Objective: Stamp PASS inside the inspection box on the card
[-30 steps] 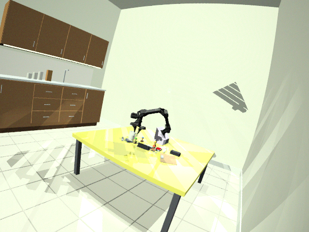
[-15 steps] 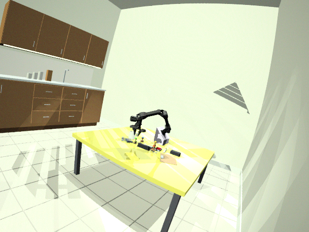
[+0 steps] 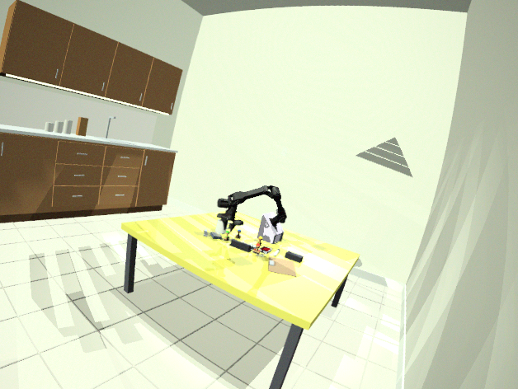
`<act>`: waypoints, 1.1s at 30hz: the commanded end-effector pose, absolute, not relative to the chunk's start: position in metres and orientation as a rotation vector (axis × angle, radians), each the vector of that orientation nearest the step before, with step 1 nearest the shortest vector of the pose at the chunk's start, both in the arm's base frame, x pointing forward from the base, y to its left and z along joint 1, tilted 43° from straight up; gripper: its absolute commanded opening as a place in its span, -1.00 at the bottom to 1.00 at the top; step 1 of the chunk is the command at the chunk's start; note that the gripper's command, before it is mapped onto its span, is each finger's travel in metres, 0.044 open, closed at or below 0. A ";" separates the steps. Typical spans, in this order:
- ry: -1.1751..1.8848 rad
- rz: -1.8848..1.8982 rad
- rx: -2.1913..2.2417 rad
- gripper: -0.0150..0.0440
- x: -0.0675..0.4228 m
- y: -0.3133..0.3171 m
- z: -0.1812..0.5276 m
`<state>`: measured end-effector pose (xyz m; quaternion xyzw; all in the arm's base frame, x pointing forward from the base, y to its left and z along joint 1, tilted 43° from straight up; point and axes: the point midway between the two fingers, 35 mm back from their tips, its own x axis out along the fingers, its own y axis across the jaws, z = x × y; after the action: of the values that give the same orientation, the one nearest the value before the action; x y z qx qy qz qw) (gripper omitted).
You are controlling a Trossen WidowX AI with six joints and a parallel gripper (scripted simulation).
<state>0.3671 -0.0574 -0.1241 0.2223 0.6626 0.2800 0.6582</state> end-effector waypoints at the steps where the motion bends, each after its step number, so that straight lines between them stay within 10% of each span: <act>1: 1.503 0.636 0.510 0.25 0.365 -0.051 -0.131; 26: 1.503 0.638 0.513 0.25 0.360 -0.028 -0.154; 33: 1.503 0.638 0.506 -0.17 0.361 -0.030 -0.153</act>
<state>0.3604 -0.0301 -0.1533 0.2236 0.6633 0.2815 0.6563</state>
